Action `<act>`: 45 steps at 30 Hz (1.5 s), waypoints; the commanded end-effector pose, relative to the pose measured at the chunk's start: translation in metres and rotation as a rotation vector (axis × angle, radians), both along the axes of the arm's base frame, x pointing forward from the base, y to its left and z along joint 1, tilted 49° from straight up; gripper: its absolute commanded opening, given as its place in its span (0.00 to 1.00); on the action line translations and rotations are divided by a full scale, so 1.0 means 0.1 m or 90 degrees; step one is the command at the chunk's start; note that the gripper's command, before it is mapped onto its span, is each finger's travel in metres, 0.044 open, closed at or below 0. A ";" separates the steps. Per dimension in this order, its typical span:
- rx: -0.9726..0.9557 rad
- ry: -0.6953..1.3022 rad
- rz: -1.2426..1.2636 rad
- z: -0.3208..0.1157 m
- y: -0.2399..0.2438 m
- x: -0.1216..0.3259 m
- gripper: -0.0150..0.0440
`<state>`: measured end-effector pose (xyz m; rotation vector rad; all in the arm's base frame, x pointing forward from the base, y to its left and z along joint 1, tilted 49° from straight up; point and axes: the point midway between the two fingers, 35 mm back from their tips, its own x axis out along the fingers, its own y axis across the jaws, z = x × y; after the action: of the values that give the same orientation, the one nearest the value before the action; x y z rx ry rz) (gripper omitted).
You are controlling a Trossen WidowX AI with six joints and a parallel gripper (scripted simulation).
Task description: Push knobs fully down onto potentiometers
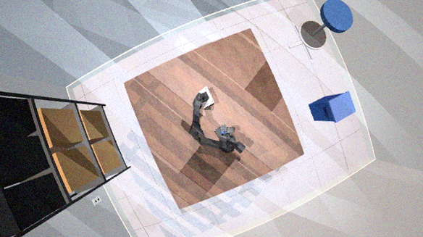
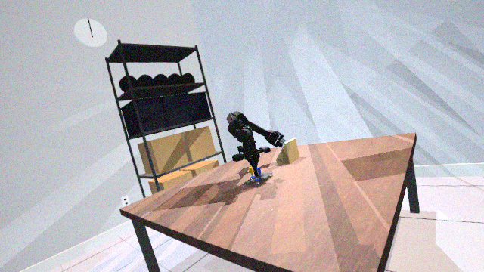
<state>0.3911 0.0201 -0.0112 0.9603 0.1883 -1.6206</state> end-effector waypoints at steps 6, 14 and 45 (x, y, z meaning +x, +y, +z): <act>-0.003 -0.002 -0.021 -0.10 -0.17 0.03 0.25; -0.003 -0.002 -0.021 -0.11 -0.18 0.03 0.25; -0.004 -0.002 -0.021 -0.14 -0.21 0.03 0.25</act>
<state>0.3906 0.0192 -0.0127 0.9595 0.1936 -1.6113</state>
